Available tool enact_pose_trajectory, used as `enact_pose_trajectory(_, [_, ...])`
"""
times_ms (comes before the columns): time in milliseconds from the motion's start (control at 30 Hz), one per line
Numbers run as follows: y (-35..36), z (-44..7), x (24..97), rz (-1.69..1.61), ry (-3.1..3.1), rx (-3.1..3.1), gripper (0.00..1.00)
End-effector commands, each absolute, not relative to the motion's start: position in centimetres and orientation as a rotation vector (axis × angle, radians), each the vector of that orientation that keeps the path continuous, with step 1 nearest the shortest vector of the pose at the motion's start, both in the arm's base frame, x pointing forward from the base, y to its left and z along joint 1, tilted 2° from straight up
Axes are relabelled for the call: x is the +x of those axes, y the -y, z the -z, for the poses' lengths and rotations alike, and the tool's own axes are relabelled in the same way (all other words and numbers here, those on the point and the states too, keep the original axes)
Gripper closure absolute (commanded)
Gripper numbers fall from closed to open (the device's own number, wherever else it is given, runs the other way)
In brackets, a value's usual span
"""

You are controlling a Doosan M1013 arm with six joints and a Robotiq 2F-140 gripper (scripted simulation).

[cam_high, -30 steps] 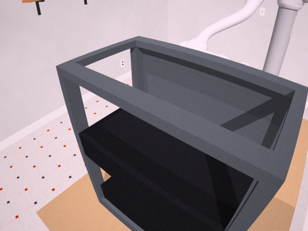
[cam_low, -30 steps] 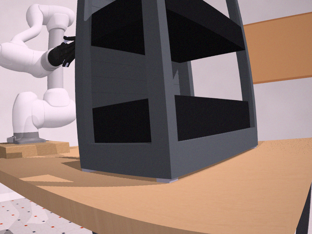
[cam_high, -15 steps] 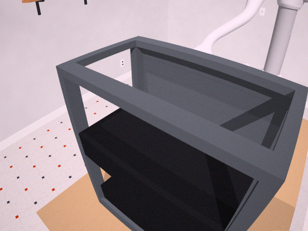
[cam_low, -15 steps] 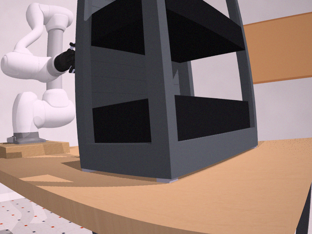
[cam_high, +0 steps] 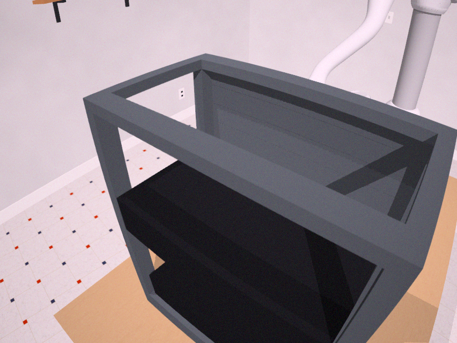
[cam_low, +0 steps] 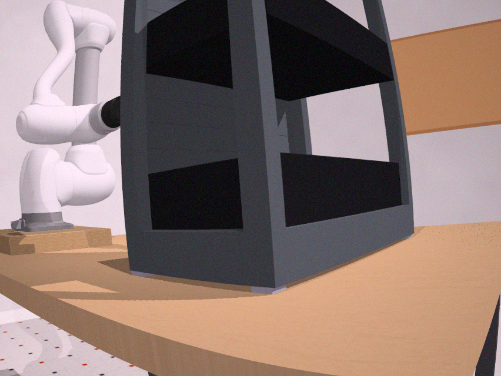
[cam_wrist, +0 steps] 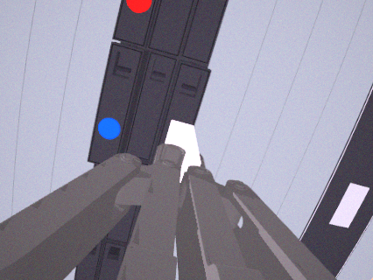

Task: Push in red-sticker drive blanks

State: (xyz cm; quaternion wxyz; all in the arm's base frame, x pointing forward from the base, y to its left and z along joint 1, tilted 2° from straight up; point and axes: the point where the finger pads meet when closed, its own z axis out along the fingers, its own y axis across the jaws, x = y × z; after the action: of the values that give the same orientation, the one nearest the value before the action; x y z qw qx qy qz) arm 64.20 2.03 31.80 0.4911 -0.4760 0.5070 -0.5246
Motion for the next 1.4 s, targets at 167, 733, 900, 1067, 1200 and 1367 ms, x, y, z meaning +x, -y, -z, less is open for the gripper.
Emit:
enact_pose_trajectory(167, [-2.3,-31.7,65.0,1.274,-1.231,-1.155,1.0])
enact_pose_trajectory(733, [-2.1,-31.8,68.1,1.274,-1.231,-1.155,1.0])
enact_pose_trajectory(900, [-2.1,-31.8,68.1,1.274,-1.231,-1.155,1.0])
enact_pose_trajectory(1067, [-2.1,-31.8,68.1,1.274,-1.231,-1.155,1.0])
enact_pose_trajectory(1200, [-2.1,-31.8,68.1,1.274,-1.231,-1.155,1.0])
enact_pose_trajectory(1367, [-2.1,-31.8,68.1,1.274,-1.231,-1.155,1.0])
